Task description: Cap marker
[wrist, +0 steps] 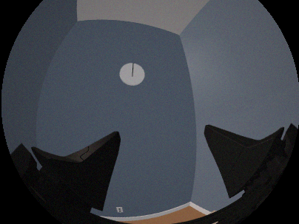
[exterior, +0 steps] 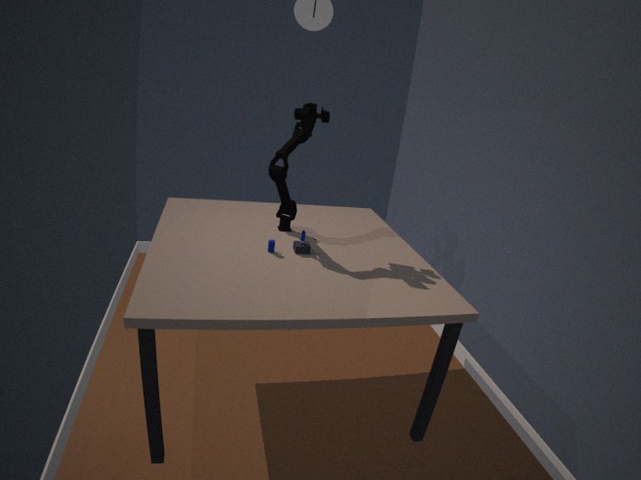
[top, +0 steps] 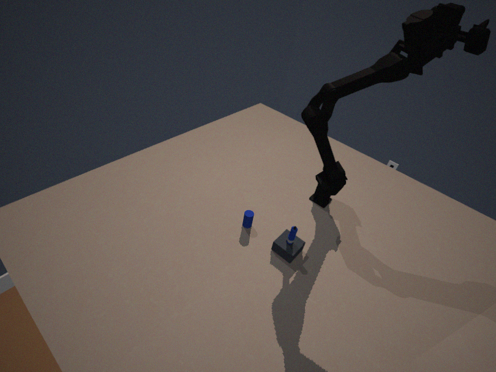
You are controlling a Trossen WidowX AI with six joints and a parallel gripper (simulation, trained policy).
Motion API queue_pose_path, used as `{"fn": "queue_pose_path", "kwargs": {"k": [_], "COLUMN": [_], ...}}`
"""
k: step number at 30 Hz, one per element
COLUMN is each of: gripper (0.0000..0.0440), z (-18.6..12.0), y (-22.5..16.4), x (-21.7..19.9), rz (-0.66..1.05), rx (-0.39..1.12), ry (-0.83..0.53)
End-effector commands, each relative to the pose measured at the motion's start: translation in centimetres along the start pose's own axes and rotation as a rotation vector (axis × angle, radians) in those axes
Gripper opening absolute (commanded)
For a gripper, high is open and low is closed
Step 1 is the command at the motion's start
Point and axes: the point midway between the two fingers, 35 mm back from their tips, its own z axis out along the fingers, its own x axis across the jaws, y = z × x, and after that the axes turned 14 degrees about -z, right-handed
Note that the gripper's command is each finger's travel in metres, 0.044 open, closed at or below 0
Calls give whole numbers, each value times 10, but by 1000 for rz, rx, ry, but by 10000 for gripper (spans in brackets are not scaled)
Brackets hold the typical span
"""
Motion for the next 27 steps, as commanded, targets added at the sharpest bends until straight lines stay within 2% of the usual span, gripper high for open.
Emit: {"fn": "queue_pose_path", "kwargs": {"k": [1,6,7,27], "gripper": [375,253,242,293], "z": [-1,-6,-7,-33], "y": [-1,-6,-7,-26], "x": [-1,-4,-5,-8], "rz": [2,-1,-2,54], "rx": [8,52,62,234], "ry": [-3,-17,-19,-44]}}
